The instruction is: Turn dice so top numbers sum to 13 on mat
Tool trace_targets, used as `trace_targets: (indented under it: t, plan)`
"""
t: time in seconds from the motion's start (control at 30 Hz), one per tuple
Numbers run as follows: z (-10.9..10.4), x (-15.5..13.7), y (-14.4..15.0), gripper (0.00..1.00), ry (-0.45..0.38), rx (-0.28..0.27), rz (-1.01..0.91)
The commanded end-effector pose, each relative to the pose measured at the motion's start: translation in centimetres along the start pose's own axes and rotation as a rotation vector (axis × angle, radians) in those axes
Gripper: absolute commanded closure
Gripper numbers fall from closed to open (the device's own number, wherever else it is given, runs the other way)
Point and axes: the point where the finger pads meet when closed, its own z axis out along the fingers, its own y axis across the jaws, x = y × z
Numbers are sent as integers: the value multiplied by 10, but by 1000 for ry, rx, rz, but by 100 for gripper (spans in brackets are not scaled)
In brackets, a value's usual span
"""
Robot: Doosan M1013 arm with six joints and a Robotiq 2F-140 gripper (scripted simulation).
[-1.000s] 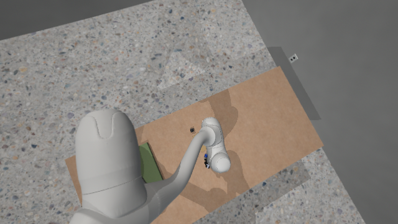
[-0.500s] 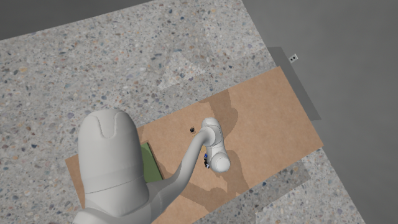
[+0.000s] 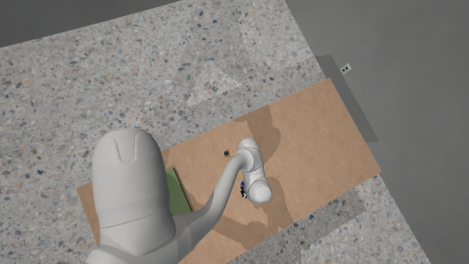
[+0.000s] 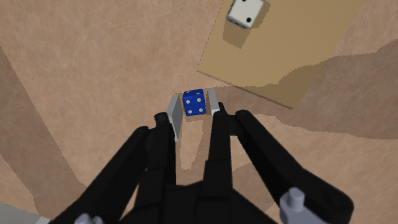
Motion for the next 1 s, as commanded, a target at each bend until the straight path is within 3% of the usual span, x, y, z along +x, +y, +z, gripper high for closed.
trace_targets:
  t: [0.0, 0.4, 0.43, 0.97]
  plan:
    - [0, 0, 0, 75, 0, 0, 0]
    - [0, 0, 0, 75, 0, 0, 0]
    - [0, 0, 0, 87, 0, 0, 0]
    - [0, 0, 0, 87, 0, 0, 0]
